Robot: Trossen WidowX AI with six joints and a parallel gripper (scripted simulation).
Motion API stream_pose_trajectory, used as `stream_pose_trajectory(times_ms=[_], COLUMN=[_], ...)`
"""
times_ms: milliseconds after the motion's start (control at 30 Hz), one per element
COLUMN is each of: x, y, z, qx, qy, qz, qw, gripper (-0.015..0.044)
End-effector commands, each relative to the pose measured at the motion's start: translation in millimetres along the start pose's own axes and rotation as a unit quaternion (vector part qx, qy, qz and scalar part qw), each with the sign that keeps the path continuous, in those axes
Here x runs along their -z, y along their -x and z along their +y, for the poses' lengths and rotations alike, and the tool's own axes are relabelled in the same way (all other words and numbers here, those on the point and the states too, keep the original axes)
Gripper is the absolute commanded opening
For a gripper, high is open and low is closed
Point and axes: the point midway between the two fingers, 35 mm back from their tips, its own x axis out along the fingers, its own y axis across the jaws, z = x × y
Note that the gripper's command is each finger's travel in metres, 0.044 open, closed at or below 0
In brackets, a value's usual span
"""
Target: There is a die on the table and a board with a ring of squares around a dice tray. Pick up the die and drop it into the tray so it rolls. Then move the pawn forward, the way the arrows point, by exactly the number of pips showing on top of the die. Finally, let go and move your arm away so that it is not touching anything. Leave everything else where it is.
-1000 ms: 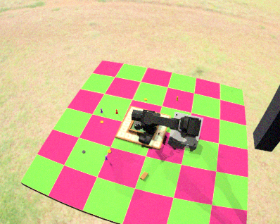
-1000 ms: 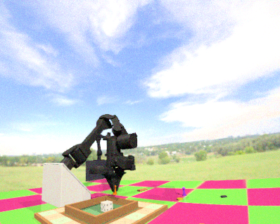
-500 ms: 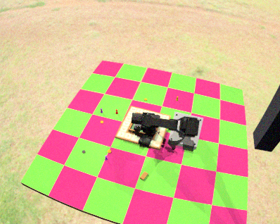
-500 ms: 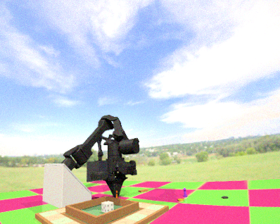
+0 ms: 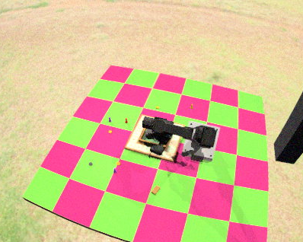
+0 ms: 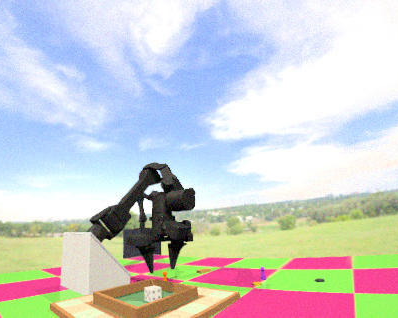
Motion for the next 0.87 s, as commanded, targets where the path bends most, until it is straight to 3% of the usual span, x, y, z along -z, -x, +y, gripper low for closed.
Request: stream_pose_trajectory(times_ms=[0, 167, 600, 833], x=[-2.5, -4.1, 22.4, 19.0], y=[26.8, 30.7, 103.7, 100.5], z=[4.0, -2.9, -113.0, -108.4], qx=[-0.003, 0.001, 0.003, 0.008], qy=[0.006, 0.009, 0.076, 0.066], qz=[-0.007, -0.010, -0.005, -0.010], qw=[1.000, 1.000, 0.997, 0.998], gripper=[0.0420, 0.0440, 0.0440, 0.0440])
